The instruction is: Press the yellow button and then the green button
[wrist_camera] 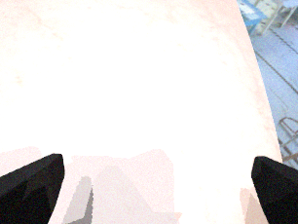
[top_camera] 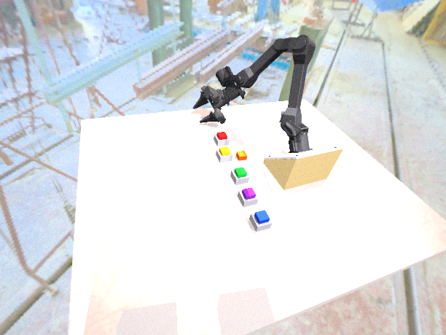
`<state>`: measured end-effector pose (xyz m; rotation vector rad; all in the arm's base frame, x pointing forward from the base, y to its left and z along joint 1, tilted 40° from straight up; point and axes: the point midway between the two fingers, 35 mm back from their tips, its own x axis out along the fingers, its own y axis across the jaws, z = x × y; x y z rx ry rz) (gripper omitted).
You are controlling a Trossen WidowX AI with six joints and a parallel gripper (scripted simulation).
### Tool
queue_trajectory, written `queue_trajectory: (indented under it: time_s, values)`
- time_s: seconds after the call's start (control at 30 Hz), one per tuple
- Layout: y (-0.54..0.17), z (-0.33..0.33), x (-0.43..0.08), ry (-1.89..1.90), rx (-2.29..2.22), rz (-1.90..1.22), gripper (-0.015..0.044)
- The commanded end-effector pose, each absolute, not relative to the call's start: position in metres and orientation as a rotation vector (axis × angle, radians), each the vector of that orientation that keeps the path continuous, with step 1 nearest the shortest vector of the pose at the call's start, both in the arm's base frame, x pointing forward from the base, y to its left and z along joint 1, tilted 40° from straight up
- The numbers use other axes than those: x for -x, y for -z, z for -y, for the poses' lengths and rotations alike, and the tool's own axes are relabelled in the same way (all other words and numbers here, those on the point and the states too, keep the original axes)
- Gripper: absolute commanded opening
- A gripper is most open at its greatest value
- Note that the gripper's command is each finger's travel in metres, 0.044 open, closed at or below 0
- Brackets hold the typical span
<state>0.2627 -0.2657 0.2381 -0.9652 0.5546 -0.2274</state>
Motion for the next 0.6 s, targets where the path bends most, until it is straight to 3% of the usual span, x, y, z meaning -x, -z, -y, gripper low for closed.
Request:
queue_trajectory:
  time_s: [0.0,0.27,0.57]
  values:
    - [-0.213,0.239,-0.287,0.17,0.731,-0.643,0.04]
    - [-0.168,0.175,-0.312,0.104,0.396,-0.885,0.04]
    - [-0.133,0.102,-0.307,0.15,0.223,-1.207,0.04]
